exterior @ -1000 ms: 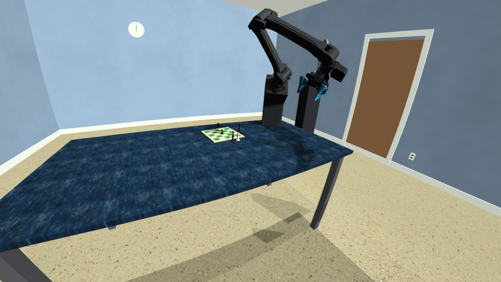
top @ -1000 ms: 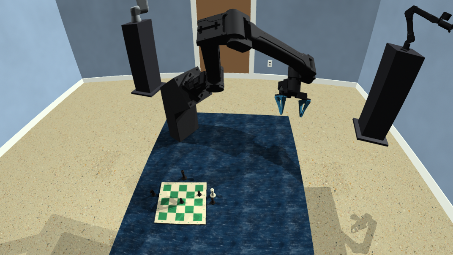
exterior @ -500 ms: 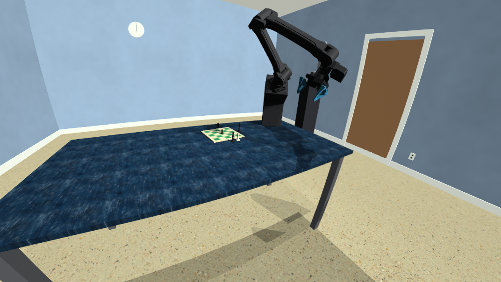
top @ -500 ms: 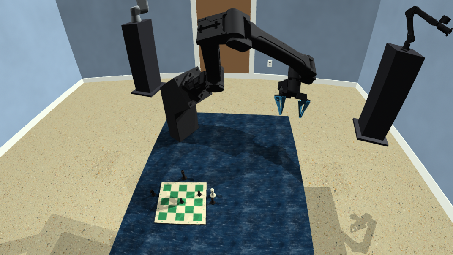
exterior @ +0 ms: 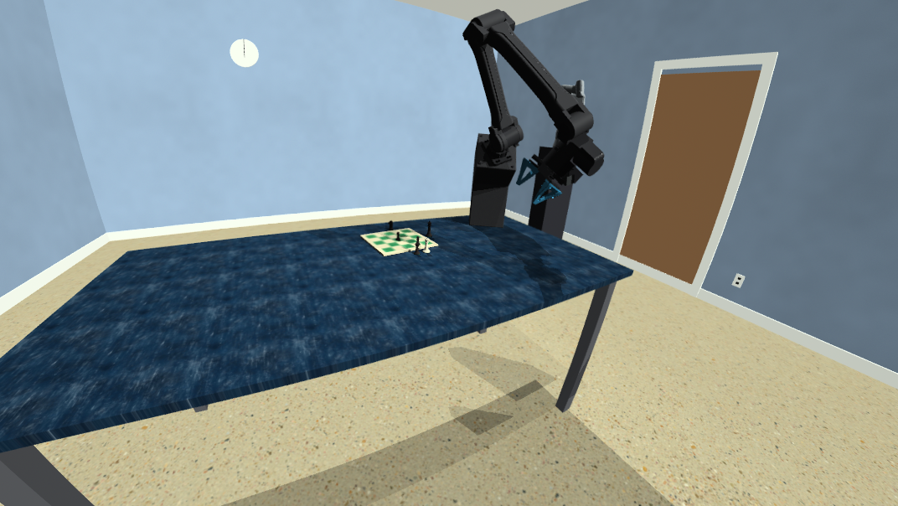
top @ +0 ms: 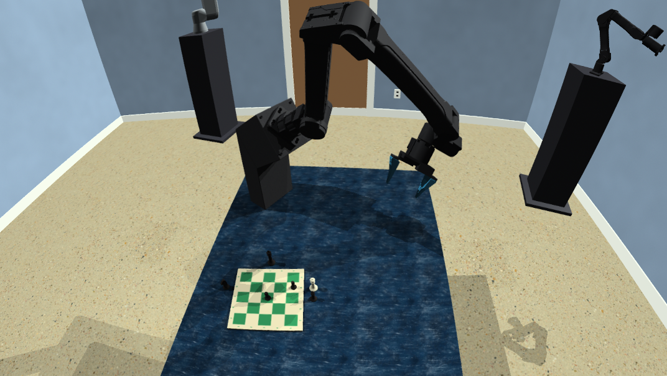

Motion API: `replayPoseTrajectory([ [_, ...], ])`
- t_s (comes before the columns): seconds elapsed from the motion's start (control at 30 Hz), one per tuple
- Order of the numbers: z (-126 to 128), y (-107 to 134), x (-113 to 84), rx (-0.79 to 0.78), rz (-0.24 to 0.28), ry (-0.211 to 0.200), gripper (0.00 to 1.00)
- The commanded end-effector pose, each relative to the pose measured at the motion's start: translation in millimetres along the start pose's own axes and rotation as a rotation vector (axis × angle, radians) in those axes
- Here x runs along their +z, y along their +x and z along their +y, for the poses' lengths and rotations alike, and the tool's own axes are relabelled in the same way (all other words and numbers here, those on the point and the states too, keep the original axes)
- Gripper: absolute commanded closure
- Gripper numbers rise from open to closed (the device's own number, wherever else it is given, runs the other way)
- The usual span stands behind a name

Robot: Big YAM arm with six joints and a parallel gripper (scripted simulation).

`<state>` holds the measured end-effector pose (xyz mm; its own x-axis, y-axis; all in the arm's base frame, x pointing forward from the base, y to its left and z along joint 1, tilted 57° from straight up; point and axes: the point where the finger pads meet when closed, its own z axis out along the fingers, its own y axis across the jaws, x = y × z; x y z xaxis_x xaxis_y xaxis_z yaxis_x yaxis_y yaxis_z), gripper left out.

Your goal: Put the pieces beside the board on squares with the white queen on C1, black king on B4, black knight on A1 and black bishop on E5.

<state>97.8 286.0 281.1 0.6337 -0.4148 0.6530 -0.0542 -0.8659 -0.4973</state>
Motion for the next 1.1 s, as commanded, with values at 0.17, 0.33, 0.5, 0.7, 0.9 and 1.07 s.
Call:
replayPoseTrajectory([
  [0.17, 36, -6, 104.4, 0.403, -0.183, -0.254, 0.0],
  [0.33, 56, 0, 152.7, 0.661, -0.305, -0.331, 0.0],
  [0.5, 77, 18, 193.9, 0.919, -0.416, -0.347, 0.0],
  [0.7, 112, 59, 233.8, 1.248, -0.542, -0.272, 0.0],
  [0.9, 140, 94, 246.6, 1.432, -0.606, -0.171, 0.0],
  [1.07, 157, 113, 248.7, 1.519, -0.635, -0.1, 0.0],
])
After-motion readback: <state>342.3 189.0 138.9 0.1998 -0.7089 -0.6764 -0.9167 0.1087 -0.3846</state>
